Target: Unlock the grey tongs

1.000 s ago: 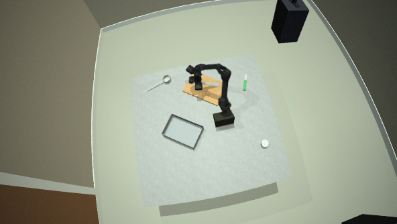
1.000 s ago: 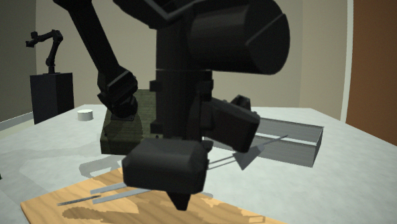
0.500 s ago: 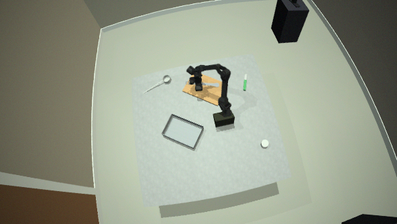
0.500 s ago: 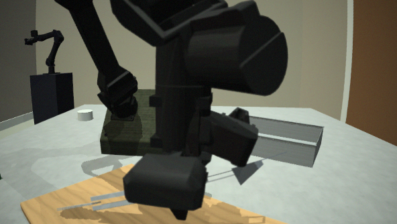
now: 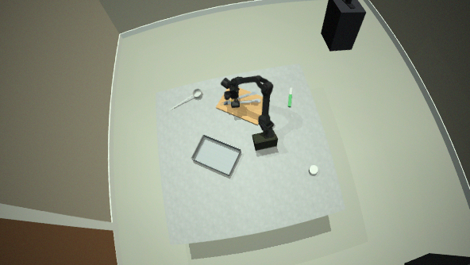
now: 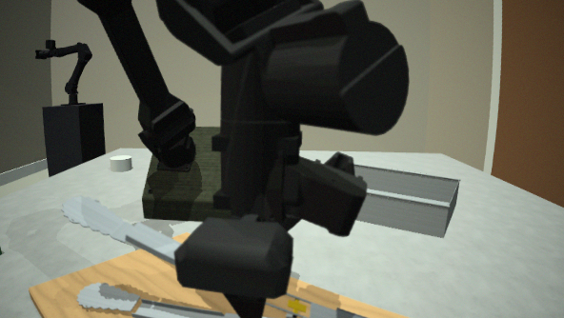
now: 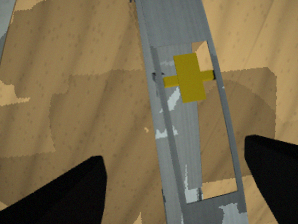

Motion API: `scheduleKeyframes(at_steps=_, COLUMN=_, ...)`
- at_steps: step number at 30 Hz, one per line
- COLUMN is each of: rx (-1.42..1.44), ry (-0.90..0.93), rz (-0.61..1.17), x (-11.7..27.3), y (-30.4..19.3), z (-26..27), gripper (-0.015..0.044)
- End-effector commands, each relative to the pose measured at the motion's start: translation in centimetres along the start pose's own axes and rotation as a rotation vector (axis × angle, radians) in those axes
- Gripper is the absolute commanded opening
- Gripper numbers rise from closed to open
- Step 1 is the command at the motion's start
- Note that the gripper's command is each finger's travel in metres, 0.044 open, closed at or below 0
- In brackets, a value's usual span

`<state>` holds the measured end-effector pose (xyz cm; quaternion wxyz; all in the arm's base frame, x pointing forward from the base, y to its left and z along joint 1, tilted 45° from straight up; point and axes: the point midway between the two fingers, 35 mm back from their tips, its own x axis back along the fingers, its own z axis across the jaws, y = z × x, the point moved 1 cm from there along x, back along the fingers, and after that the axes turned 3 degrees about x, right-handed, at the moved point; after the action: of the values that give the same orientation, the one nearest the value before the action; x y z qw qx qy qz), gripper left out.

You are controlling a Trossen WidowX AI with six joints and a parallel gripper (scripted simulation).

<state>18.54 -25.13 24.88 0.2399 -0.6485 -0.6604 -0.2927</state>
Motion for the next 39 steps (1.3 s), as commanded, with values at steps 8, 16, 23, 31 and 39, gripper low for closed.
scheduleKeyframes(at_steps=8, rx=0.019, ry=0.005, rz=-0.03, x=0.4, y=0.9, z=0.4, gripper=0.044)
scheduleKeyframes(at_steps=16, rx=-0.017, ry=0.048, rz=-0.066, x=1.4, y=2.6, z=5.0, gripper=0.044)
scheduleKeyframes(at_steps=23, rx=0.002, ry=0.034, rz=-0.002, x=2.9, y=1.2, z=13.7, gripper=0.044)
scheduleKeyframes(at_steps=31, rx=0.011, ry=0.017, rz=0.002, x=3.9, y=0.8, z=15.2, gripper=0.044)
scheduleKeyframes(at_steps=39, rx=0.028, ry=0.03, rz=0.005, x=8.1, y=0.9, z=15.1, gripper=0.044)
